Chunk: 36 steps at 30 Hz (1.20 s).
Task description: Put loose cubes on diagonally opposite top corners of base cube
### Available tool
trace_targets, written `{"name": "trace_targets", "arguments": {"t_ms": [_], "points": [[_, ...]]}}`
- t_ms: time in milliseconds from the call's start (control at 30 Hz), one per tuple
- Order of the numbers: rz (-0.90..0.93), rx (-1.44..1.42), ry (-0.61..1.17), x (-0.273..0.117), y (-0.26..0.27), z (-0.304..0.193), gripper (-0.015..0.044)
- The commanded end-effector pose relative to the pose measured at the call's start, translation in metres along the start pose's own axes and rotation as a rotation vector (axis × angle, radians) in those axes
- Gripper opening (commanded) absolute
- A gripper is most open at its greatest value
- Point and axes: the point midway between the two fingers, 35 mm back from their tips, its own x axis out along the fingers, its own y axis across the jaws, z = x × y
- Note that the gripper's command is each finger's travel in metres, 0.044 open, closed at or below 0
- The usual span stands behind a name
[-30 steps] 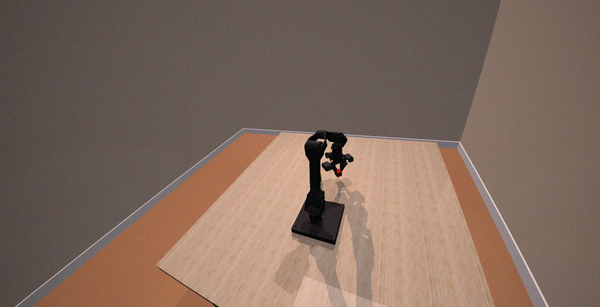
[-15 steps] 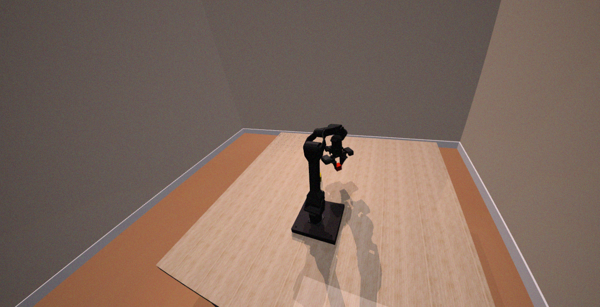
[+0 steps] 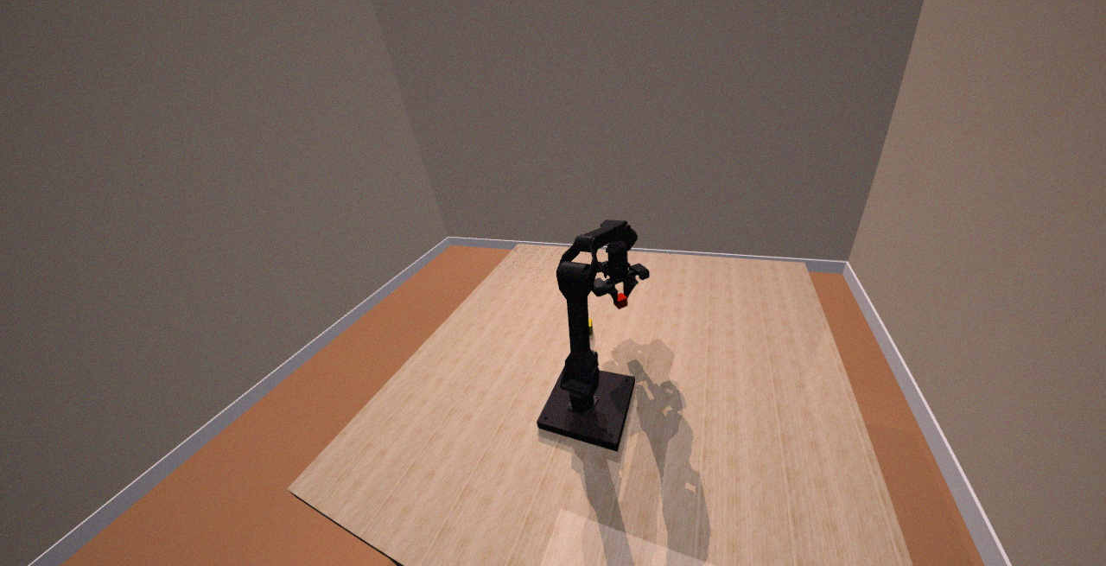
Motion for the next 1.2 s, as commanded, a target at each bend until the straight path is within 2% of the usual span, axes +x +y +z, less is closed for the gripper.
{"name": "trace_targets", "arguments": {"t_ms": [0, 1167], "points": [[-0.001, -0.029, -0.005, -0.002, 0.011, 0.006, 0.0105], [0.005, -0.255, -0.009, 0.006, 0.103, 0.038, 0.0105]]}}
